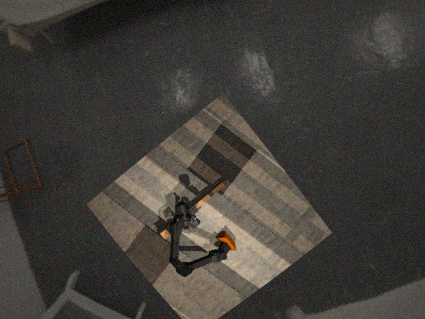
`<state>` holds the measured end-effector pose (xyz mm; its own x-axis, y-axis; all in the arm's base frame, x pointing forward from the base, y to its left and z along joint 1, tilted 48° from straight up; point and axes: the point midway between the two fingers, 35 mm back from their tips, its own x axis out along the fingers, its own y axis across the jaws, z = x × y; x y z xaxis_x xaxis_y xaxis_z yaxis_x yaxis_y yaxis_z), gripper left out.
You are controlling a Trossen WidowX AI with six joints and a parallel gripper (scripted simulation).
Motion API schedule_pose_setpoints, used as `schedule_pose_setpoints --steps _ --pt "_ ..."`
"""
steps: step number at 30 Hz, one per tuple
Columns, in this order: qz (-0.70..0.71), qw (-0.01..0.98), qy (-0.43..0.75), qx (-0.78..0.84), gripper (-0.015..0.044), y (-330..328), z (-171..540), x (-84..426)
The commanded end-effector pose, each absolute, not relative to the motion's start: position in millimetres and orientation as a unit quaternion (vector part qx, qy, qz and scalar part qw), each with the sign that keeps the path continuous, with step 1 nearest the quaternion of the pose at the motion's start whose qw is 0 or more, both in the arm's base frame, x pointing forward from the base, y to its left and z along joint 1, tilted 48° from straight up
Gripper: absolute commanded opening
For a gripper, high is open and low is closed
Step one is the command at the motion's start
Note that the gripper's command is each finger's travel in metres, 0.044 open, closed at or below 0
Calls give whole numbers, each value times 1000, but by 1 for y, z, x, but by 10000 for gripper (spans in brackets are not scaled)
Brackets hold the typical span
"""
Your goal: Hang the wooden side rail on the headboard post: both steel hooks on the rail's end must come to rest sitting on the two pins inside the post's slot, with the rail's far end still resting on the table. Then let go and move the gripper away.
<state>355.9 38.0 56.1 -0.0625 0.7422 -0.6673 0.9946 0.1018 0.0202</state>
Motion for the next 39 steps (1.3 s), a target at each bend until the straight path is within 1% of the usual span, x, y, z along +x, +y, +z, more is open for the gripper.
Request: schedule_pose_setpoints --steps 1,39 --pt "-231 276 687 632 0 35 62 356" --pt "-231 276 687 632 0 38 66 357"
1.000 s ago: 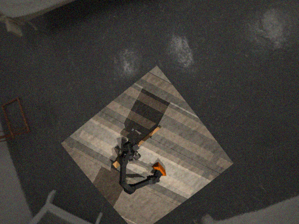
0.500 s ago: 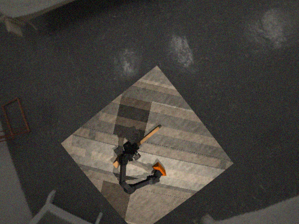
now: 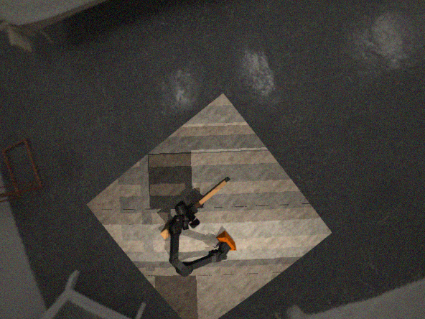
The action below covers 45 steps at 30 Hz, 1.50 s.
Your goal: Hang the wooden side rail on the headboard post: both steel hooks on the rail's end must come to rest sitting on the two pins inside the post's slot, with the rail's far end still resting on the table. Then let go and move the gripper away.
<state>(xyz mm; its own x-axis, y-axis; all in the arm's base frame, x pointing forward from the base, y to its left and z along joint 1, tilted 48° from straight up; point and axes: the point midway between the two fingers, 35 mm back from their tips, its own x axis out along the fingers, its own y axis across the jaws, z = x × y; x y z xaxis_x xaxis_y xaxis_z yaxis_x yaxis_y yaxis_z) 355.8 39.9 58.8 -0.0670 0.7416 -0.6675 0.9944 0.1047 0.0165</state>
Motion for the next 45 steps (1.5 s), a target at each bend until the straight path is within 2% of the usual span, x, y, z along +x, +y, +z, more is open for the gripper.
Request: schedule_pose_setpoints --steps 1,45 --pt "-231 276 687 632 0 38 66 358" --pt "-231 276 687 632 0 41 69 357"
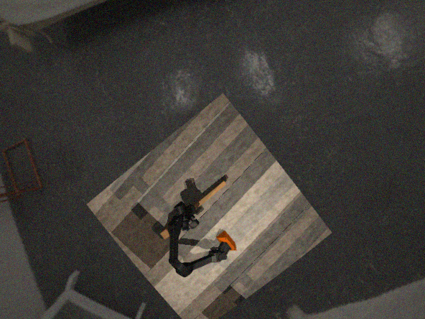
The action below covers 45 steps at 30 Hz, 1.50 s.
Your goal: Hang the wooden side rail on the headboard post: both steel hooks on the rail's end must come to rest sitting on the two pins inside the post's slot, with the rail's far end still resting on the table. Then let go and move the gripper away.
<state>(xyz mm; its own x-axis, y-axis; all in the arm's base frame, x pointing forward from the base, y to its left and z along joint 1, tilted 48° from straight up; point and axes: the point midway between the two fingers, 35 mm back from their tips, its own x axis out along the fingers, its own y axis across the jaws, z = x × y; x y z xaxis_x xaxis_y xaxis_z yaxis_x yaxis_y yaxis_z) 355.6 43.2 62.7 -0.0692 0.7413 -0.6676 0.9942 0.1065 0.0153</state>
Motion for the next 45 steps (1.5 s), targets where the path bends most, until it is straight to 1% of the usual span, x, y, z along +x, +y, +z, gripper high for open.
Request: schedule_pose_setpoints --steps 1,45 --pt "-231 276 687 632 0 41 69 357" --pt "-231 276 687 632 0 44 73 358"
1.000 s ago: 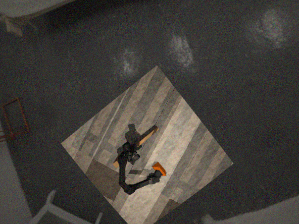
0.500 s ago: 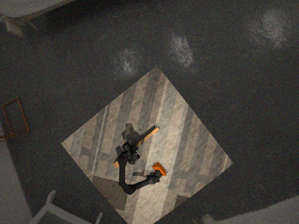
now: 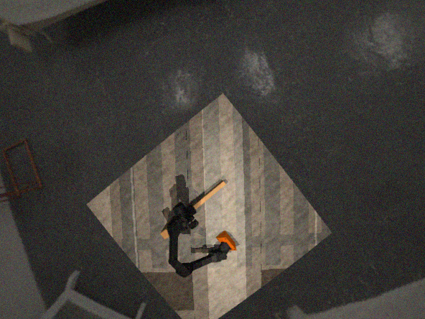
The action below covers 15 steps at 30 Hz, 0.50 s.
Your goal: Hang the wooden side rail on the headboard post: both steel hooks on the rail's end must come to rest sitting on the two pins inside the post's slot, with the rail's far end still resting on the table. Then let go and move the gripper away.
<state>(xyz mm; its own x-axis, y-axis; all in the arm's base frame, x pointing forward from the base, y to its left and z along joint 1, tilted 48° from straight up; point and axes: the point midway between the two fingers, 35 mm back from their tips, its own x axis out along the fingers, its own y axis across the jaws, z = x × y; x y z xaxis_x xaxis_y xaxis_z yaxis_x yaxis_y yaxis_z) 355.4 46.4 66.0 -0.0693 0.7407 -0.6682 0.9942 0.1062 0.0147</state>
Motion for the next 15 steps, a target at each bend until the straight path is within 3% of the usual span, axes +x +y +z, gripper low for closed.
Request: schedule_pose_setpoints --steps 1,15 --pt "-231 276 687 632 0 44 73 358" --pt "-231 276 687 632 0 45 74 356"
